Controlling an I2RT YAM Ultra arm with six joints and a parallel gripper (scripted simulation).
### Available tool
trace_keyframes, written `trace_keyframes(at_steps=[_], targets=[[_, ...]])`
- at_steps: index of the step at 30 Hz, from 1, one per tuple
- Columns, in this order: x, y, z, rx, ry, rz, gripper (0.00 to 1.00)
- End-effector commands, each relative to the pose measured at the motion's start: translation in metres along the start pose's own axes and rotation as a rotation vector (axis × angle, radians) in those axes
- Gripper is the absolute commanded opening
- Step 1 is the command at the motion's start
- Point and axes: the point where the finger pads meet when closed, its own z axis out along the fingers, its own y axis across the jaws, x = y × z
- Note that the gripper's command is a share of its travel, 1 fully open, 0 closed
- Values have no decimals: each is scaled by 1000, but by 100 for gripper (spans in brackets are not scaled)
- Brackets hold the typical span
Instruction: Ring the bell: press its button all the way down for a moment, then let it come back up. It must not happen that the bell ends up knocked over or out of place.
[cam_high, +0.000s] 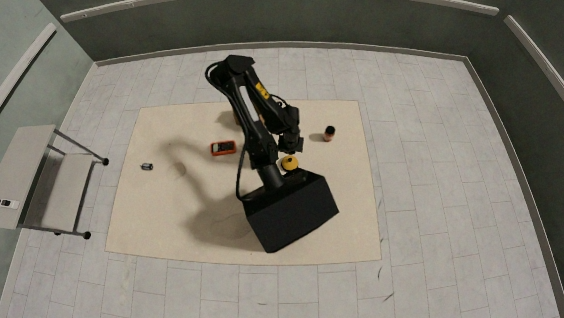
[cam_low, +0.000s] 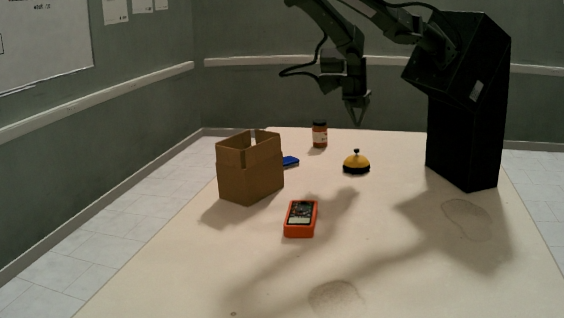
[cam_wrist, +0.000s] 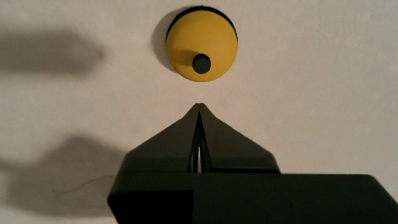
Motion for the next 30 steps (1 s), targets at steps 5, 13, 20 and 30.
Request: trace_keyframes(at_steps=[5,13,20,30], targets=[[-10,-3,7,9,-23,-10,0],[-10,-3,15,9,-23,-9,0],[-10,-4,28,8,-23,-9,0],[-10,-4,43,8,-24,-8,0]])
